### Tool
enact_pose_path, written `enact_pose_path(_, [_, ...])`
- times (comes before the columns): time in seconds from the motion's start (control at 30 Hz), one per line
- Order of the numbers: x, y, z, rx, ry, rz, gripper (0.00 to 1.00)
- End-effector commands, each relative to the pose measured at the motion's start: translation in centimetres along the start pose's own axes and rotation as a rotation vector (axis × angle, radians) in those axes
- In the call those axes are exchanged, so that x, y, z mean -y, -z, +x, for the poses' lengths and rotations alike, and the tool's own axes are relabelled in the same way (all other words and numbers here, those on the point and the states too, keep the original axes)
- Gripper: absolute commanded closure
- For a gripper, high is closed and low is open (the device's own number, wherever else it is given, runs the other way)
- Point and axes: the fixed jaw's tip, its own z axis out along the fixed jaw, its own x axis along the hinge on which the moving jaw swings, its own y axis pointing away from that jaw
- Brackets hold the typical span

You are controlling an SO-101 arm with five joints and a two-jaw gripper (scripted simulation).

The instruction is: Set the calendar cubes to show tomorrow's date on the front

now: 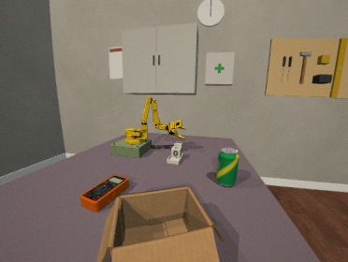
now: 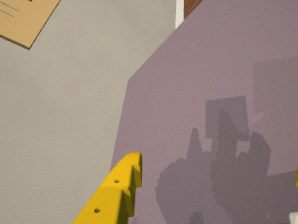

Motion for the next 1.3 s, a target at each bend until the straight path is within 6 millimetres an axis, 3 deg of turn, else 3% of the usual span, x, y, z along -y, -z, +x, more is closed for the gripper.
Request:
enact_pose_path(0.0, [-0.3,-1.9,0.0,-0.116,0.104,0.134,0.65])
enact_pose_path(1.27, [-1.1,-1.0,-0.5,-0.286,0.328,0.249,0.65])
